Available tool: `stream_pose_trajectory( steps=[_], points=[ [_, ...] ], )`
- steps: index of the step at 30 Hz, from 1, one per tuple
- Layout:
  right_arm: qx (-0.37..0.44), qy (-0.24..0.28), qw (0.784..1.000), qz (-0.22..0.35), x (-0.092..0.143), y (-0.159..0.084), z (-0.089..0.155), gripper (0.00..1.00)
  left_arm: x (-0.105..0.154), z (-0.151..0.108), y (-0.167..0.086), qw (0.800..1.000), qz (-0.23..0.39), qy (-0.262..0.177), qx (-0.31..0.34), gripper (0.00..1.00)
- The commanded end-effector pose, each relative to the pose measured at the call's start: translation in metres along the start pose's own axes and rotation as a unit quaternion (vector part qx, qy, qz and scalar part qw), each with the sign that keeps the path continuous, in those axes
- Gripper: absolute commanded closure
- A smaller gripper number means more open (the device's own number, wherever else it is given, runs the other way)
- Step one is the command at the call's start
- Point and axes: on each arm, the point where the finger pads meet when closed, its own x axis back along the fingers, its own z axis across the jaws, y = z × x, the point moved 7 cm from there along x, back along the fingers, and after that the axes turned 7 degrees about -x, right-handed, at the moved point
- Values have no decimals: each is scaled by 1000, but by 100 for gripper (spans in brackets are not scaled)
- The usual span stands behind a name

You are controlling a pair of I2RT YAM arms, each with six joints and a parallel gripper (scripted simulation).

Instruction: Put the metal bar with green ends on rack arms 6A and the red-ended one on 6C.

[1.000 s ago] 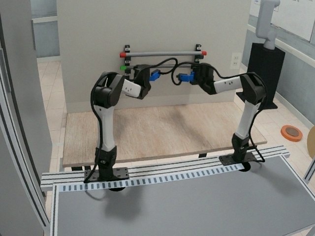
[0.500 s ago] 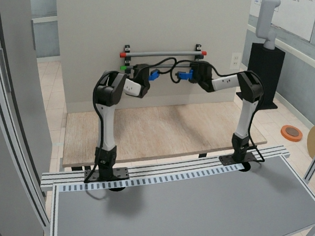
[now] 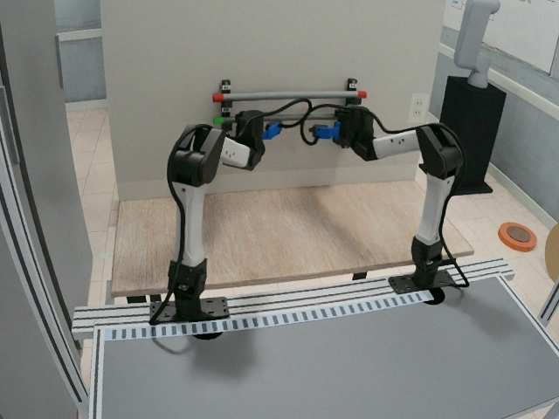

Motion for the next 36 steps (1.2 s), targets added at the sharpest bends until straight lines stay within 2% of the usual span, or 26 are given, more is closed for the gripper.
stream_pose_trajectory(
  steps=[1,20,36],
  points=[
    [-2,-13,1000,-3,-10,1,-11,36,-10,-7,8,1000,-10,-10,-6,36],
    [-2,-13,1000,-3,-9,1,-12,36,-10,-10,8,1000,-10,-10,-6,36],
    [-2,-13,1000,-3,-9,1,-12,57,-10,-10,8,1000,-10,-10,-6,57]
  ],
)
